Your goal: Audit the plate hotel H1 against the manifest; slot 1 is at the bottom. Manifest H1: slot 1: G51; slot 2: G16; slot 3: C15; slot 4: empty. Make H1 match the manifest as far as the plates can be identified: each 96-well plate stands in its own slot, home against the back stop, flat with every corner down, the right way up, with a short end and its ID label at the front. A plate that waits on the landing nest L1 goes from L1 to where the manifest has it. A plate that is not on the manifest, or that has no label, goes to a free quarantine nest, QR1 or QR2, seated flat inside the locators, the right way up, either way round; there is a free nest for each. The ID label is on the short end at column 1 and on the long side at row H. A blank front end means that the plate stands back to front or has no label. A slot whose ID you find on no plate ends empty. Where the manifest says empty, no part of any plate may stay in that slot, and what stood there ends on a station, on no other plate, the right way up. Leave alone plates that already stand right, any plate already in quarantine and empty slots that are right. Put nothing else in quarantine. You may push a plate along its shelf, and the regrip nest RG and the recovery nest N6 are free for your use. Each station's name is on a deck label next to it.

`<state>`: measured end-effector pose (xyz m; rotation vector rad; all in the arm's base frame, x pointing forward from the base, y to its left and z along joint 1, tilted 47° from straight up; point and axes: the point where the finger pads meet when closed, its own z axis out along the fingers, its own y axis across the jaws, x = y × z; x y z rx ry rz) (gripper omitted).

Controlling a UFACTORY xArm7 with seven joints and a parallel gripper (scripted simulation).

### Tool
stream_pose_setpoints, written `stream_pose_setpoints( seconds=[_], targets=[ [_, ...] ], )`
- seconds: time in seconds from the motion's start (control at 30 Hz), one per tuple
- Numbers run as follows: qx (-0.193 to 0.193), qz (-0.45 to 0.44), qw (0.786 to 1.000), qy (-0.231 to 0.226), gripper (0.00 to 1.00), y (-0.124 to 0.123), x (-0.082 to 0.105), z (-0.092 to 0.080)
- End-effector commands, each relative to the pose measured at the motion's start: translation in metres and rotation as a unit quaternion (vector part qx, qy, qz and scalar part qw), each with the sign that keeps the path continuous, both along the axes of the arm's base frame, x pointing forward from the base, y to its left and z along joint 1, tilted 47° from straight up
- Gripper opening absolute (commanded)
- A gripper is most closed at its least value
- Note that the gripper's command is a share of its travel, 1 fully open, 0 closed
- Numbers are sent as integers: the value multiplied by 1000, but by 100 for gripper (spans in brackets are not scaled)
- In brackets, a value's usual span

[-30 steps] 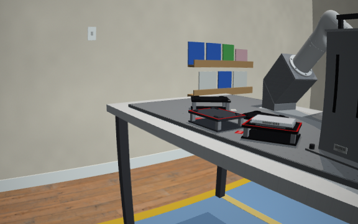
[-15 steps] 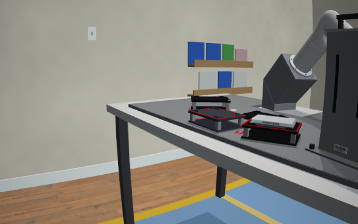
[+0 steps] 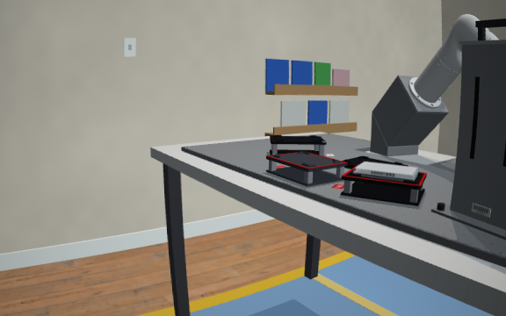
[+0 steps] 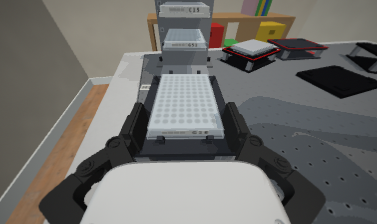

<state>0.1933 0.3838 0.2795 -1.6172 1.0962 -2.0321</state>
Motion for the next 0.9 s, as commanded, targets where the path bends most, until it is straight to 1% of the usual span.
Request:
stream_pose_setpoints(
  seconds=[0.0,0.27,0.7,0.77,0.87],
  targets=[
    [1,0,1000,0,100,0,0,1],
    [1,0,1000,0,100,0,0,1],
    [1,0,1000,0,100,8,-21,0],
    [1,0,1000,0,100,8,-21,0],
    [1,0,1000,0,100,10,-25,-1]
  ],
)
